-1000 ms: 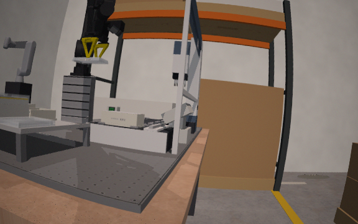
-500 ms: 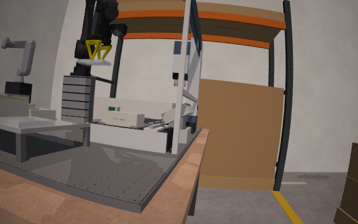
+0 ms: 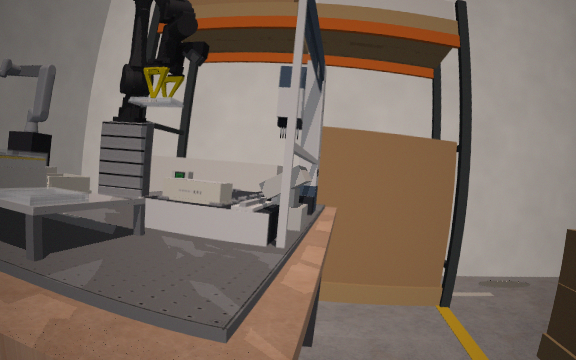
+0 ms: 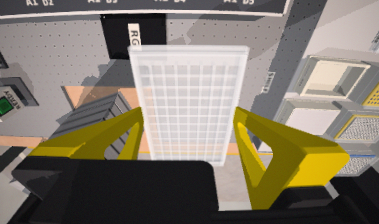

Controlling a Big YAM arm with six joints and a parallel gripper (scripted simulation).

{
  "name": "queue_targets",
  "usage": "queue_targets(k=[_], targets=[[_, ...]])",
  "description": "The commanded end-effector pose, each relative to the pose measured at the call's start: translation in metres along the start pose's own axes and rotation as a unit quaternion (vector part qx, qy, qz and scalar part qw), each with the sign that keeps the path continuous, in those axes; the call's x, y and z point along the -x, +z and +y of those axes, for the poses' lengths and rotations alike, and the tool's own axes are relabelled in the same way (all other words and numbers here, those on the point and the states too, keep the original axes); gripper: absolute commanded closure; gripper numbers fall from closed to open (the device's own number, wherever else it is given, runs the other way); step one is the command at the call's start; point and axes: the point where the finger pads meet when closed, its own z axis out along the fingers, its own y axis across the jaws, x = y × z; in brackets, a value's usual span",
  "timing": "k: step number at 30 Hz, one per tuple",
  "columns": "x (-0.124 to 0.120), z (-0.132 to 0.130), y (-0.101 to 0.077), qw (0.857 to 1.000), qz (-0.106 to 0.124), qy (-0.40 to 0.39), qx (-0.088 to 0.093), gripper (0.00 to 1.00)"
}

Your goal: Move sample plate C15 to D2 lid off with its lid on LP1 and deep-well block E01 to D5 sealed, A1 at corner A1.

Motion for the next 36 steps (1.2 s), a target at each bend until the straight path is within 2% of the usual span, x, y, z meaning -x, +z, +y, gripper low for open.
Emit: queue_targets(k=[1,2,3,5,11,13,19,20,22,26,29,36], targets=[[0.008,0.002,-0.013,1.0,-0.015,0.005,-0.014,1.0],[0.008,0.002,-0.013,1.0,-0.015,0.005,-0.014,1.0],[0.024,-0.01,-0.029,0.999,-0.033,0.007,-0.03,1.0],[0.008,0.01,-0.013,1.0,-0.015,0.005,-0.014,1.0],[0.007,0.025,-0.012,1.0,-0.013,0.005,-0.011,1.0],[0.012,0.025,-0.016,1.0,-0.019,0.005,-0.016,1.0],[0.007,0.039,-0.011,1.0,-0.013,0.005,-0.011,1.0],[0.027,0.026,-0.029,0.999,-0.036,0.007,-0.028,1.0],[0.009,0.045,-0.011,1.0,-0.016,0.005,-0.012,1.0],[0.008,0.055,-0.011,1.0,-0.013,0.005,-0.01,1.0],[0.014,0.058,-0.015,1.0,-0.02,0.006,-0.015,1.0],[0.008,0.074,-0.01,1.0,-0.013,0.005,-0.01,1.0]])
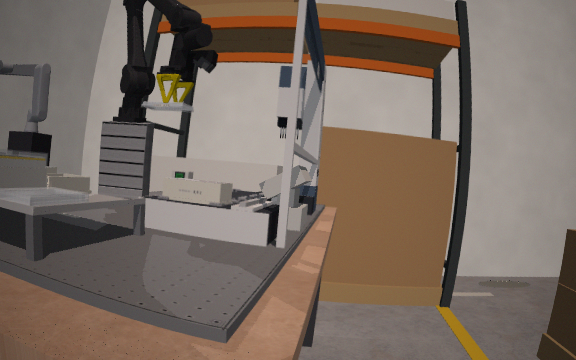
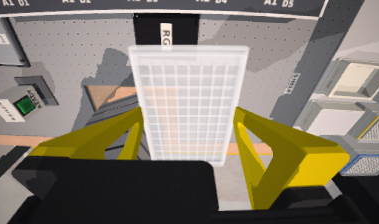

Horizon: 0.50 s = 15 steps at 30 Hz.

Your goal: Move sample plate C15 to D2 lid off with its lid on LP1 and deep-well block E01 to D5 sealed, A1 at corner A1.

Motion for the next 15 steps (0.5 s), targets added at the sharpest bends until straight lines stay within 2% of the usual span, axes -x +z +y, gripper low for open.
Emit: queue_targets(k=[1,4,7,9,13,15], targets=[[0.028,-0.012,-0.029,0.999,-0.041,0.011,-0.024,1.0],[0.007,0.009,-0.01,1.0,-0.015,0.008,-0.009,1.0],[0.007,0.016,-0.01,1.0,-0.013,0.008,-0.008,1.0],[0.015,0.016,-0.016,1.0,-0.023,0.009,-0.013,1.0],[0.007,0.03,-0.01,1.0,-0.013,0.008,-0.008,1.0],[0.01,0.033,-0.012,1.0,-0.016,0.008,-0.009,1.0]])
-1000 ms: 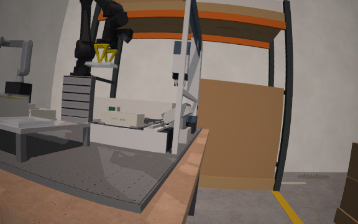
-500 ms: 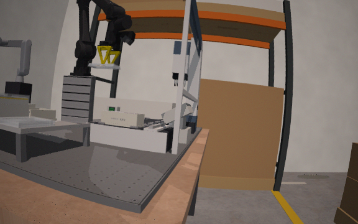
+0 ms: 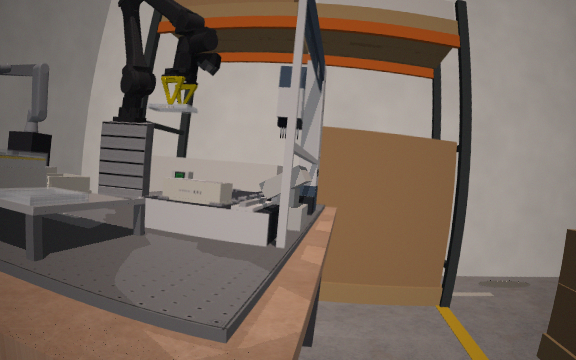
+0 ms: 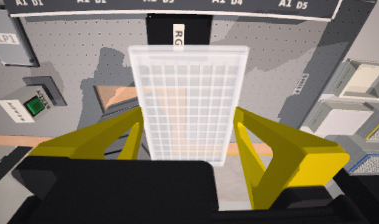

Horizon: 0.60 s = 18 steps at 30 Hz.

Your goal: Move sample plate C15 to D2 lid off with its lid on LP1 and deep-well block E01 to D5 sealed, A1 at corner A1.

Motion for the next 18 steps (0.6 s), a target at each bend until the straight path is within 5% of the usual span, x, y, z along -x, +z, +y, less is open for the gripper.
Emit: queue_targets(k=[1,2,3,7,18], targets=[[0.009,0.004,-0.011,1.0,-0.016,0.009,-0.008,1.0],[0.009,0.004,-0.011,1.0,-0.016,0.009,-0.008,1.0],[0.03,-0.004,-0.028,0.999,-0.042,0.011,-0.019,1.0],[0.007,0.017,-0.009,1.0,-0.013,0.008,-0.006,1.0],[0.017,0.037,-0.016,1.0,-0.025,0.01,-0.009,1.0]])
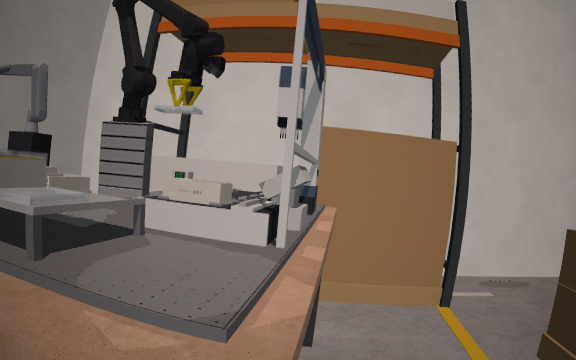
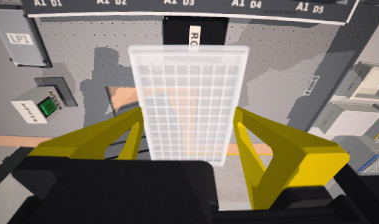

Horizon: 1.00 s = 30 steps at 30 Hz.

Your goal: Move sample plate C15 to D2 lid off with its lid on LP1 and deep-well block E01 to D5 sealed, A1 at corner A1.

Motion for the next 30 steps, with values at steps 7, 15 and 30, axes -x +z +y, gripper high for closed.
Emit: queue_targets(k=[7,15,30], targets=[[0.012,0.015,-0.013,1.0,-0.022,0.011,-0.006,1.0],[0.007,0.036,-0.008,1.0,-0.016,0.011,-0.004,1.0],[0.011,0.067,-0.008,1.0,-0.01,0.01,-0.002,1.0]])
